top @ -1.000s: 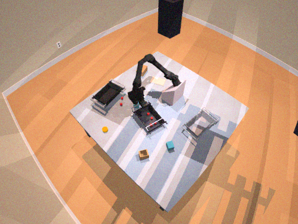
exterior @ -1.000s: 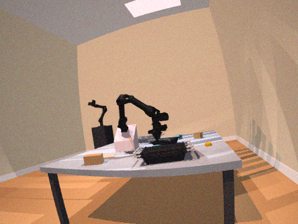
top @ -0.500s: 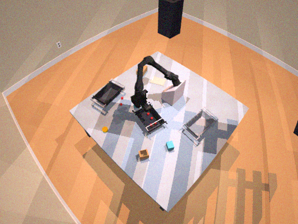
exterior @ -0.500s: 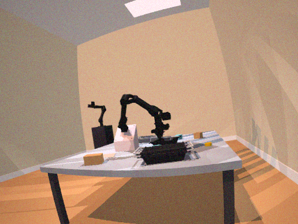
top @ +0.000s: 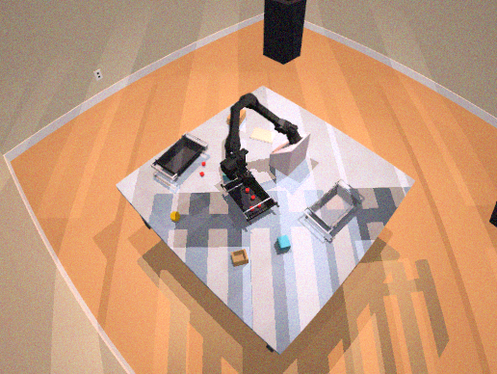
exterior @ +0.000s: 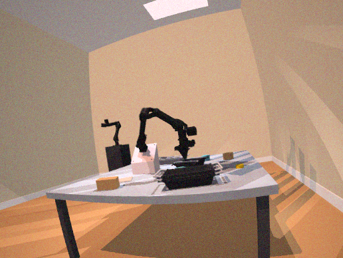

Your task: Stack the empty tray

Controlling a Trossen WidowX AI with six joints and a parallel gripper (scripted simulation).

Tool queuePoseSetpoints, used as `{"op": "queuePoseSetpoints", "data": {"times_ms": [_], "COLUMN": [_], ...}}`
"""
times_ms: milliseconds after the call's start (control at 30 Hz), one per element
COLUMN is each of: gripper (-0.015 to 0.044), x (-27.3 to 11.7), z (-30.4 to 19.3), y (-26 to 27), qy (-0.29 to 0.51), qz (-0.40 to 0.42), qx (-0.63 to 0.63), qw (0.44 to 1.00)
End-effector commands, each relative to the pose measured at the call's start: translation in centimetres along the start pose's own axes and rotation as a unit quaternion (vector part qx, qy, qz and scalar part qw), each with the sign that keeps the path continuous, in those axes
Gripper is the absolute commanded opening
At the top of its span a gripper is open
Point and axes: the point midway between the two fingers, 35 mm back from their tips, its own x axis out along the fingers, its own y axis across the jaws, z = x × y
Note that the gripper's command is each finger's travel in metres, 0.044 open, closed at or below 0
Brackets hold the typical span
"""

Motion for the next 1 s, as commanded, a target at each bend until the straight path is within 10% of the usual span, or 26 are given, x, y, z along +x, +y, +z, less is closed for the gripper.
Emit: {"op": "queuePoseSetpoints", "data": {"times_ms": [0,967], "gripper": [0.0082,0.0082], "x": [-1.21,-0.45], "z": [0.31,0.16], "y": [-0.32,-0.07], "qy": [-0.005,-0.003], "qz": [-0.001,0.000], "qx": [0.006,0.003], "qw": [1.000,1.000]}}
